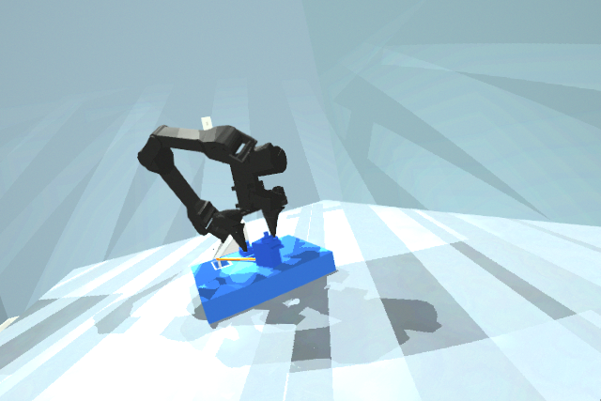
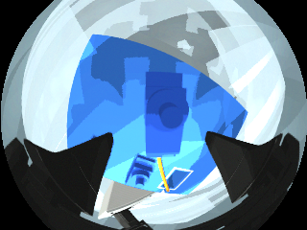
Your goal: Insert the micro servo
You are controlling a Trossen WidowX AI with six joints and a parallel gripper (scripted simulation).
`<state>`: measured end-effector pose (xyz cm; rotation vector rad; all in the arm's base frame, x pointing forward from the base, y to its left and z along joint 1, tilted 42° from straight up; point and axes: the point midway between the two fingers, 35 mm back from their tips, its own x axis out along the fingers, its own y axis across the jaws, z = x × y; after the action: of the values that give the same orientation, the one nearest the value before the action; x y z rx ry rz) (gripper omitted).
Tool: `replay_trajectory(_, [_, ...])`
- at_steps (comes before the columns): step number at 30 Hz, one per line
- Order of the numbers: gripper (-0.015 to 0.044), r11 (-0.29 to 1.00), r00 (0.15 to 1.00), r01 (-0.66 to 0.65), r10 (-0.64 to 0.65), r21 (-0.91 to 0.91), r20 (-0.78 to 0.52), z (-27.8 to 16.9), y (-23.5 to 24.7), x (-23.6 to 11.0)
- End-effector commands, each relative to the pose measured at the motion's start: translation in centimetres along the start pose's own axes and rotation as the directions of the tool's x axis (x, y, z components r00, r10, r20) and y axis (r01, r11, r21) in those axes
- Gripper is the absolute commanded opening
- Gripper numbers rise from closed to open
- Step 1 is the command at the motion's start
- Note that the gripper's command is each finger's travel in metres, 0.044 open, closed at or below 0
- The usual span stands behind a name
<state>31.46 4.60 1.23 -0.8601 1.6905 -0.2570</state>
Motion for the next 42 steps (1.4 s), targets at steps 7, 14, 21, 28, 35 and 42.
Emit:
replay_trajectory(7, [0.023, 1.0, 1.0, 0.006, -0.006, -0.002, 0.004, 0.0, -0.1, 0.1])
replay_trajectory(14, [0.0105, 1.0, 1.0, 0.006, -0.006, -0.002, 0.004, 0.0, -0.1, 0.1])
replay_trajectory(21, [0.0, 1.0, 1.0, 0.005, -0.005, -0.003, 0.004, 0.1, 0.0, -0.6])
replay_trajectory(28, [0.0, 1.0, 1.0, 0.005, -0.005, -0.003, 0.004, -0.6, -0.1, -2.9])
replay_trajectory(35, [0.0, 1.0, 1.0, 0.005, -0.005, -0.003, 0.004, -0.7, -0.1, -2.9])
replay_trajectory(42, [0.0, 1.0, 1.0, 0.005, -0.005, -0.003, 0.004, -0.7, -0.1, -2.9])
